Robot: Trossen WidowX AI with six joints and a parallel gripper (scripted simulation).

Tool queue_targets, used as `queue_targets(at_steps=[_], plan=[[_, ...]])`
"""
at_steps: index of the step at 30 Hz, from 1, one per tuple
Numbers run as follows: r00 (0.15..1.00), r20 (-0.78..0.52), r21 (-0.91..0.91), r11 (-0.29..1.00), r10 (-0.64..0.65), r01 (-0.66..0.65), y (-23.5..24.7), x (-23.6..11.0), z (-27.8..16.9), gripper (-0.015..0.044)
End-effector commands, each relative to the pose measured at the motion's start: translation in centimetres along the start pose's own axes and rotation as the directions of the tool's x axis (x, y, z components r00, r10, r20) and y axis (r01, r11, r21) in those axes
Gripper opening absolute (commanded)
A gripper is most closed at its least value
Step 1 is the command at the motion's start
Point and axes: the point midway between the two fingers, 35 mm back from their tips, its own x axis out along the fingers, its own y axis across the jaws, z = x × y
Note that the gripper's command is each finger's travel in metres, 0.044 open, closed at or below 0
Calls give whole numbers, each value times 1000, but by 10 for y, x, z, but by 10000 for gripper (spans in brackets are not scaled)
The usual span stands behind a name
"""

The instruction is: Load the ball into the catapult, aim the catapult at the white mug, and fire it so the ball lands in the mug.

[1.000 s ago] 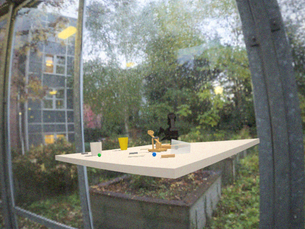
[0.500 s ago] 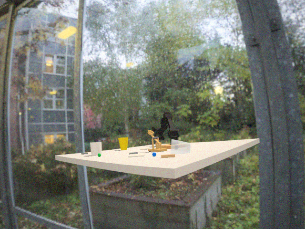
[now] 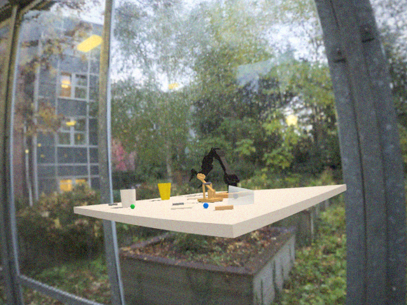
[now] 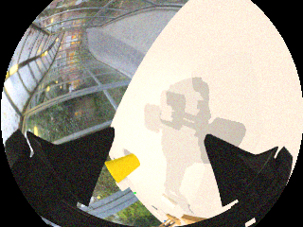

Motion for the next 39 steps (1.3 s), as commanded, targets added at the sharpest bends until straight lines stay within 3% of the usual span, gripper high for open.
queue_targets(at_steps=[1,20,27,39], plan=[[999,-32,-82,996,-29,26,15,14,-18,440],[967,-190,-536,843,-169,42,91,80,-138,440],[982,-142,-497,867,-128,41,106,65,-131,440],[953,-207,-746,666,-221,-7,134,94,-216,440]])
